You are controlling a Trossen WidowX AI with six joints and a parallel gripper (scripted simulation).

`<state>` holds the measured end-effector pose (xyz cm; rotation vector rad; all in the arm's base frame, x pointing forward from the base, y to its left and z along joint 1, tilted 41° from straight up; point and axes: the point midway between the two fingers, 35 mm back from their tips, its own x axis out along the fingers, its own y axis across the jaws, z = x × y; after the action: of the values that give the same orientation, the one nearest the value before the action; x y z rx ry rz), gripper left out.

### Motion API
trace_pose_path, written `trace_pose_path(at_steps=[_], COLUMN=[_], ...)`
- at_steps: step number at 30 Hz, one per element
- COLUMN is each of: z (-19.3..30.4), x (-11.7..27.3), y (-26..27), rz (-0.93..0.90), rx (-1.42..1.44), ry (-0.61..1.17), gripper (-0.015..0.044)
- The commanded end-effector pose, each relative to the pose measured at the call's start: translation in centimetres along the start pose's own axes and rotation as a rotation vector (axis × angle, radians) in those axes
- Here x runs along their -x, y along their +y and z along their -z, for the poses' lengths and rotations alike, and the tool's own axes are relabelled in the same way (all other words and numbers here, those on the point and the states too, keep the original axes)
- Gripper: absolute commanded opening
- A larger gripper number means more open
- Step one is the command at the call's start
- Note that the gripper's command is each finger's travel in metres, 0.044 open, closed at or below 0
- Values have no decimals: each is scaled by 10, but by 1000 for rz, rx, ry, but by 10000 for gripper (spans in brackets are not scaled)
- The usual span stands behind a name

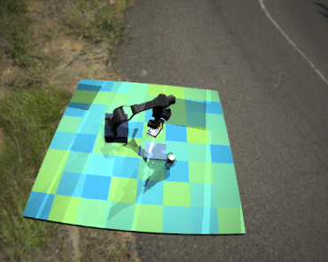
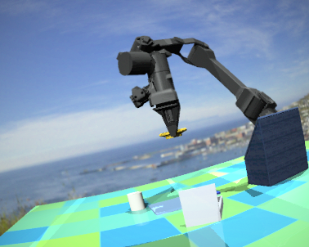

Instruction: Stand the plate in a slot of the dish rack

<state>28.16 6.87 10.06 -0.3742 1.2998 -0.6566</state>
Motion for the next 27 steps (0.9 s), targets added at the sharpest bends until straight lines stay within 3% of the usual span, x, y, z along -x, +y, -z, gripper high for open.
trace_pose_path(at_steps=[1,9,27], z=[37,44,58], x=[-4,-7,-54], y=[19,22,29], rz=[9,7,-204], rx=[-125,-136,186], ry=[7,17,257], gripper=[0,0,0])
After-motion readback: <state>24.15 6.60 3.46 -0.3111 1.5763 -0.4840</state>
